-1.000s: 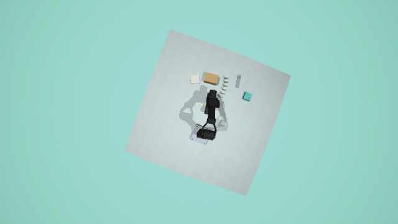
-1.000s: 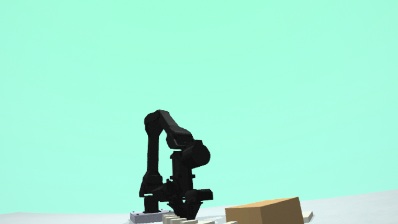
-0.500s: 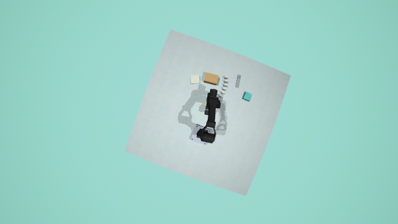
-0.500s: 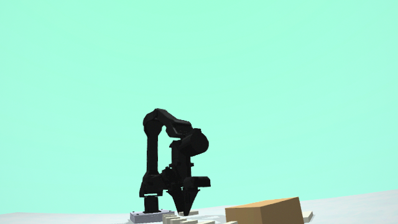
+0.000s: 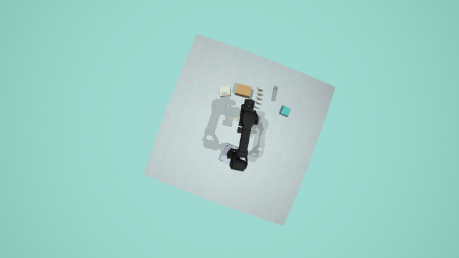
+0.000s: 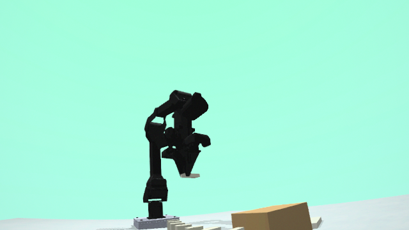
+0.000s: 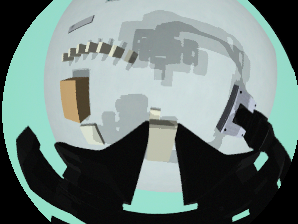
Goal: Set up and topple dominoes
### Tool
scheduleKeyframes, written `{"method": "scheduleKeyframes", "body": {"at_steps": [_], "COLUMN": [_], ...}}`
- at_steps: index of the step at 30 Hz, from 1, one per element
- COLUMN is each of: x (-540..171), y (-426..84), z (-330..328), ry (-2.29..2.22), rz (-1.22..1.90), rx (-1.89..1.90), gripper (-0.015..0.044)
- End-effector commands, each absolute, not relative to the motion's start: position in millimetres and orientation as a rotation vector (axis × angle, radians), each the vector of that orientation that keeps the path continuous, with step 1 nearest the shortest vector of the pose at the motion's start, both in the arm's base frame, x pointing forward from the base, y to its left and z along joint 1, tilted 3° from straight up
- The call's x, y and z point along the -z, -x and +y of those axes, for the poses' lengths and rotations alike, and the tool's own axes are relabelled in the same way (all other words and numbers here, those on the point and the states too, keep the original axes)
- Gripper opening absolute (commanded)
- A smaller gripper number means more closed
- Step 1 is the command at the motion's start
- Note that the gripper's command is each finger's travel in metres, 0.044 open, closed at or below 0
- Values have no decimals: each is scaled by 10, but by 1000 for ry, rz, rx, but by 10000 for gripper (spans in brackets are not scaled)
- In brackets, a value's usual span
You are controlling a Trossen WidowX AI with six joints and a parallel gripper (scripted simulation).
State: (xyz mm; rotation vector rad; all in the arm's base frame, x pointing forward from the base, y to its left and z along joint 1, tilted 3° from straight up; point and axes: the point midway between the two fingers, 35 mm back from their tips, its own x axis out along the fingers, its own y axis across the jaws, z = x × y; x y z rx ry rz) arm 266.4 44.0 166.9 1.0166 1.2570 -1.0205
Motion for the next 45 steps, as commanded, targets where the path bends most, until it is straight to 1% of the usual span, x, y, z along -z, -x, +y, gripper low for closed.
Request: {"method": "scheduleKeyframes", "body": {"at_steps": [1, 7, 14, 34, 45], "x": [-1726, -1766, -1800, -1839, -1840], "y": [-2699, -2839, -2884, -2703, -2689], "z": [319, -205, -814, -1738, -1773], "ry": [-943, -625, -255, 323, 345], "rz": [1289, 1407, 1490, 1522, 1520], "rx": [958, 669, 330, -215, -236], "gripper": [107, 107, 107, 107, 107]}}
